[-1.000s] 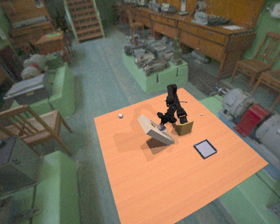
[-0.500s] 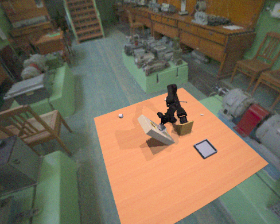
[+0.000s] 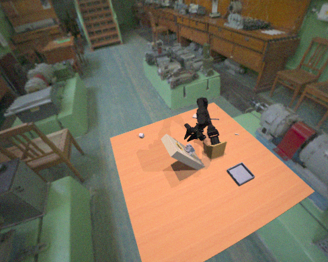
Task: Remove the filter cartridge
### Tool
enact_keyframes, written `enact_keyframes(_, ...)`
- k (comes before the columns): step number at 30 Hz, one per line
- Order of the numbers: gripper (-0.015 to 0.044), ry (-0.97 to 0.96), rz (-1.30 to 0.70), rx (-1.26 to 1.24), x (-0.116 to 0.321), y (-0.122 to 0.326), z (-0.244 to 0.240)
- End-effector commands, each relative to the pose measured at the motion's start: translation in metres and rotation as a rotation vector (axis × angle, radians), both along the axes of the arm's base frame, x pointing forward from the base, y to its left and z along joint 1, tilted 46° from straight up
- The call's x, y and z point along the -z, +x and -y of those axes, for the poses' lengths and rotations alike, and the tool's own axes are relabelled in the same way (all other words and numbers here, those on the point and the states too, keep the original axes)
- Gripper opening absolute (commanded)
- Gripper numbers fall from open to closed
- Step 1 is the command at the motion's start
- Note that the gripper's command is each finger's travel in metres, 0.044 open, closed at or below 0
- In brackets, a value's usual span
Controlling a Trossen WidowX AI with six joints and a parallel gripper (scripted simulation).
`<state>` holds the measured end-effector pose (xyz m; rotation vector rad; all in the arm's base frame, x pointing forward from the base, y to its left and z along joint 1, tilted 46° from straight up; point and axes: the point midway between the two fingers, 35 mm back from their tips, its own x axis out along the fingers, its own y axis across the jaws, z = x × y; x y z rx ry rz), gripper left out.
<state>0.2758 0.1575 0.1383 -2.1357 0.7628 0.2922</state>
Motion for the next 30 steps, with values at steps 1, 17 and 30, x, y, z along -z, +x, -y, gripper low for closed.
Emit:
enact_keyframes(1, 0.0247, 0.020, 0.017, 0.000, -0.022, 0.004, -0.023)
enact_keyframes(17, 0.0305, 0.531, 0.200, 0.491, -0.008, -0.013, -0.007)
enact_keyframes(30, 0.0305, 0.920, 0.529, 1.041, 0.026, -0.040, 0.038)
